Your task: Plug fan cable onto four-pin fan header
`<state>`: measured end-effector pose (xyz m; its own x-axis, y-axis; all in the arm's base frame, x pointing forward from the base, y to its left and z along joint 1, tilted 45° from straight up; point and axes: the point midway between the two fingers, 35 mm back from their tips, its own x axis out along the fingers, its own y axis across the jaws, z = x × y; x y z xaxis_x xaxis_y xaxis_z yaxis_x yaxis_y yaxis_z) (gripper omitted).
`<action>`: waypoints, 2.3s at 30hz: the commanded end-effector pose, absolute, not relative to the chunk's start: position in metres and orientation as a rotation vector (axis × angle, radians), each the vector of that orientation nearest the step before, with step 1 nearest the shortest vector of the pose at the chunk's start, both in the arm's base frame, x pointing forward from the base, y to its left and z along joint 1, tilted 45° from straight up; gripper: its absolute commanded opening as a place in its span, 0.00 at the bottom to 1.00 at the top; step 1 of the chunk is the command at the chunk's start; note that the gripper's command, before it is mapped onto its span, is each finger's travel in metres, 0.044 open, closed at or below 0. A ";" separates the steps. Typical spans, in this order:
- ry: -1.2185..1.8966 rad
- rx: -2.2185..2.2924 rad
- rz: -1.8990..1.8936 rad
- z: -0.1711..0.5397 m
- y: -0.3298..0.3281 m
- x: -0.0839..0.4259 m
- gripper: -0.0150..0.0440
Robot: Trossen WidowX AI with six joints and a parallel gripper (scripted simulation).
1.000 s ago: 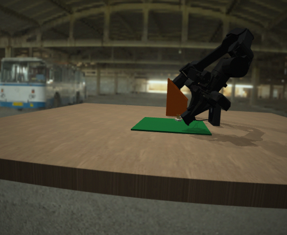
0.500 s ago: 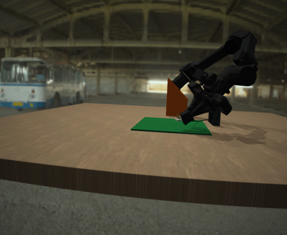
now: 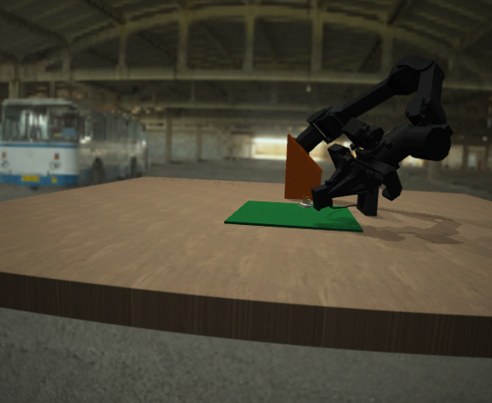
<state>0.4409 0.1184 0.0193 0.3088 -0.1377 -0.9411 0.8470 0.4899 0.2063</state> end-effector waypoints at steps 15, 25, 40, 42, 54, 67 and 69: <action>0.789 0.801 -0.813 0.035 0.123 0.439 0.25; 0.644 0.804 -0.826 0.046 0.127 0.436 0.25; 0.557 0.809 -0.824 0.057 0.128 0.432 0.25; 0.560 0.809 -0.823 0.057 0.128 0.432 0.25; 0.553 0.812 -0.825 0.060 0.125 0.433 0.25; 0.549 0.816 -0.825 0.059 0.128 0.432 0.25; 0.549 0.816 -0.825 0.058 0.130 0.432 0.25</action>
